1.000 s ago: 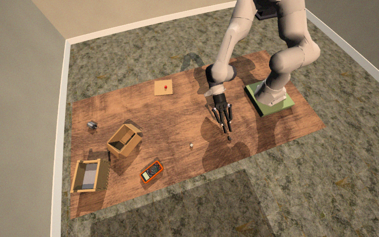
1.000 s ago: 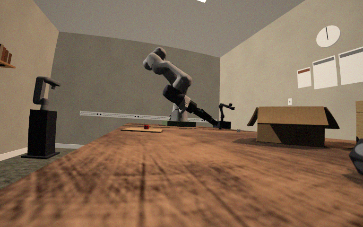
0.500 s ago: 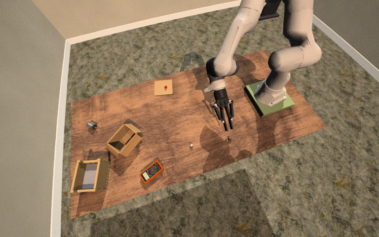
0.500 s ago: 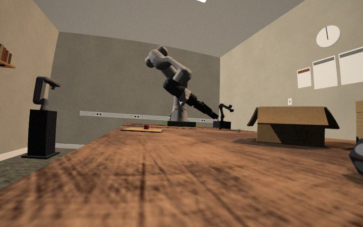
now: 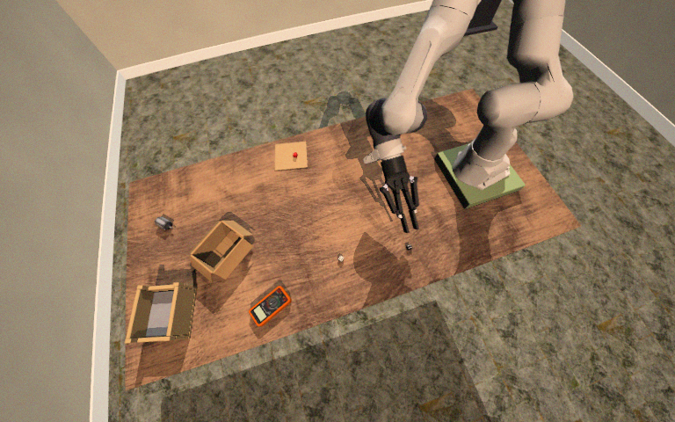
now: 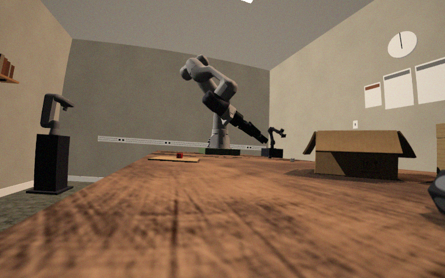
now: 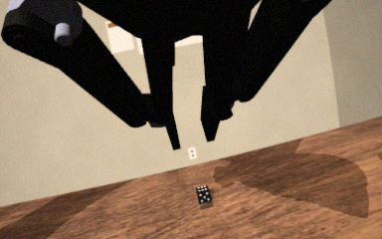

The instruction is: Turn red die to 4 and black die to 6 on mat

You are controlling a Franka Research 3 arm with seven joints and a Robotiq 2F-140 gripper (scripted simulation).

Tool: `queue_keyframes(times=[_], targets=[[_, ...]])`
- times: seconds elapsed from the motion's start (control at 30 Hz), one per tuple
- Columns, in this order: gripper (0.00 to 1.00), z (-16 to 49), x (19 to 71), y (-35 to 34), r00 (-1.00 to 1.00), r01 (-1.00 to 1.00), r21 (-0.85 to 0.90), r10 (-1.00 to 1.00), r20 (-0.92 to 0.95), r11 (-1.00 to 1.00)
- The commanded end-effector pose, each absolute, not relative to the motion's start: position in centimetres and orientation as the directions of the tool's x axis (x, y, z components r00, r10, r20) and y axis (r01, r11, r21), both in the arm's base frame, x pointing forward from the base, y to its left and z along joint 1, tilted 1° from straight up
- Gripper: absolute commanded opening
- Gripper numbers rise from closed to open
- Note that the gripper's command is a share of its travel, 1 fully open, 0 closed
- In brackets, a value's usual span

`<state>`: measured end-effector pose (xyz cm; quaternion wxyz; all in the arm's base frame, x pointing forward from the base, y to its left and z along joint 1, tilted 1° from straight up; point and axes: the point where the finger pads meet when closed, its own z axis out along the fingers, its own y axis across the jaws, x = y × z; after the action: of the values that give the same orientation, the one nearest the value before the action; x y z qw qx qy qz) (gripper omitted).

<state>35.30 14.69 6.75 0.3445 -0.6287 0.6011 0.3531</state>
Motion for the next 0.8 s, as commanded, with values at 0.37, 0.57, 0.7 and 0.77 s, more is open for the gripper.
queue_keyframes(times=[0.37, 0.57, 0.7, 0.77], targets=[[0.27, 8.7, 33.7, 17.6, -0.004, -0.972, 0.184, -0.767, -0.642, -0.149], [0.27, 9.0, 33.6, 18.1, 0.010, -0.968, 0.212, -0.859, -0.512, -0.137], [0.27, 9.2, 33.7, 18.4, 0.016, -0.969, 0.214, -0.892, -0.451, -0.125], [0.27, 9.3, 33.7, 18.5, 0.019, -0.970, 0.213, -0.908, -0.418, -0.118]])
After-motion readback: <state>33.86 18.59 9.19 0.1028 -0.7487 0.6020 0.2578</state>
